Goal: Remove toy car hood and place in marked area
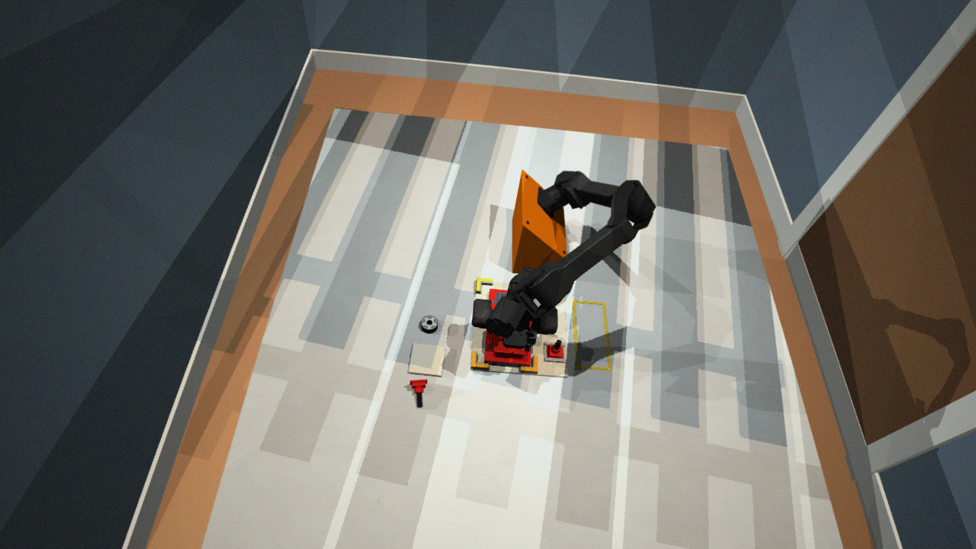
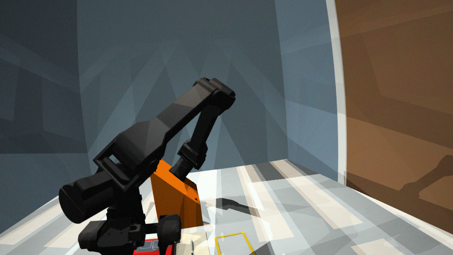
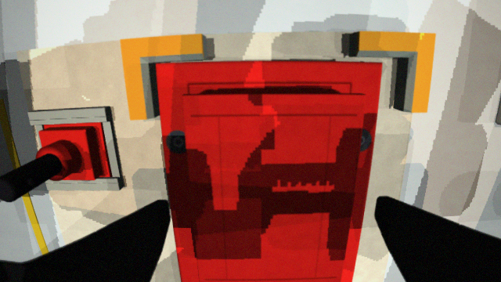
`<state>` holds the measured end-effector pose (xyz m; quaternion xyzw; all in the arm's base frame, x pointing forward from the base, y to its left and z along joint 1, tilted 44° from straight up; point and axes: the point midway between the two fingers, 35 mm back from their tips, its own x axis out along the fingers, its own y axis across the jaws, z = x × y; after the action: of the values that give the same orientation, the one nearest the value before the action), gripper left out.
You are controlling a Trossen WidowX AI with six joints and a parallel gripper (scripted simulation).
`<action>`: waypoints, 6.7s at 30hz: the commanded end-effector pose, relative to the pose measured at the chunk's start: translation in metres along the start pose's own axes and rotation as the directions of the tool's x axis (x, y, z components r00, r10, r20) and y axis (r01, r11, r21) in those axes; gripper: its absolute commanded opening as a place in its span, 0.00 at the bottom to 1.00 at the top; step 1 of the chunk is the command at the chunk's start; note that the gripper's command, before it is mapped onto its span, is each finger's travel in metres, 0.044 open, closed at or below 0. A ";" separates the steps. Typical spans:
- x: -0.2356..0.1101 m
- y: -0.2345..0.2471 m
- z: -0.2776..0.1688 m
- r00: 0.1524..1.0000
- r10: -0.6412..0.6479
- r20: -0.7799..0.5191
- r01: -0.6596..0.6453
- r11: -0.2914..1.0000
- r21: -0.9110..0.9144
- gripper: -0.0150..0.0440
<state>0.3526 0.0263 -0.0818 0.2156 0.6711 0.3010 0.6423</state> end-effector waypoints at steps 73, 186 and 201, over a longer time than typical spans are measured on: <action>0.002 0.000 0.001 1.000 -0.001 0.001 0.001 1.000 0.000 0.25; -0.034 0.207 -0.047 1.000 0.007 -0.003 -0.007 1.000 0.004 0.25; -0.021 0.207 -0.047 1.000 0.007 -0.002 -0.007 1.000 0.004 0.25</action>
<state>0.2885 0.1543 0.0775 0.2163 0.6690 0.3043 0.6427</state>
